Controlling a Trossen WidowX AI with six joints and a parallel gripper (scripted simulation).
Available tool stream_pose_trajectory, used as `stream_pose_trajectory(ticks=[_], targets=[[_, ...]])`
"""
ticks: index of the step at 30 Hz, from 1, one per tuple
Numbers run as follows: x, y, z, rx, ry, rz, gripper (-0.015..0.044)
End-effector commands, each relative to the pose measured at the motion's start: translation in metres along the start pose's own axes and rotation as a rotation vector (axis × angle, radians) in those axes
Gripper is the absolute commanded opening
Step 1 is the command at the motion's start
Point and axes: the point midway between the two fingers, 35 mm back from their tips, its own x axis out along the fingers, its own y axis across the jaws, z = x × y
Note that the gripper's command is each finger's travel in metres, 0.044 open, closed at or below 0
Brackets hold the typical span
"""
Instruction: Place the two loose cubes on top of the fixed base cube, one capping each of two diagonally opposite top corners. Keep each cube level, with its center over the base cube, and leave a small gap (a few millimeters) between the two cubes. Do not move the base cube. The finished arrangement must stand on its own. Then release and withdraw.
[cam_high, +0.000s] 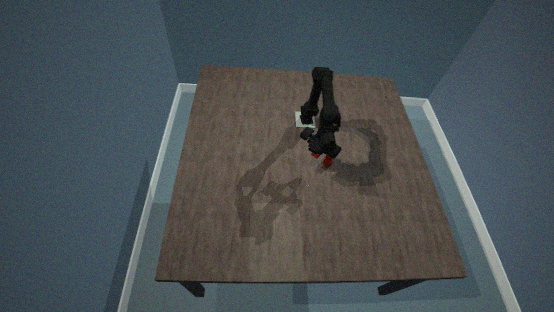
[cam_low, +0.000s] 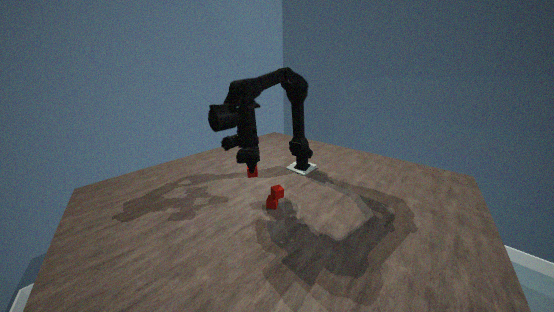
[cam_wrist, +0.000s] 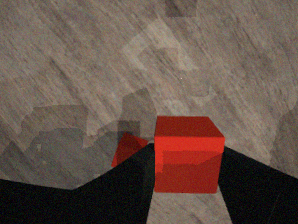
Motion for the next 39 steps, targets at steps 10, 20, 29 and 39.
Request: stream_pose_trajectory(ticks=[10, 20, 29, 39], targets=[[-0.001, 0.036, -0.022, -0.253, -0.014, 0.008, 0.0105], [0.001, 0.059, -0.043, -0.426, -0.015, 0.011, 0.0105], [0.008, 0.06, -0.044, -0.43, -0.015, 0.011, 0.0105], [0.031, 0.06, -0.044, -0.43, -0.015, 0.011, 0.0105]])
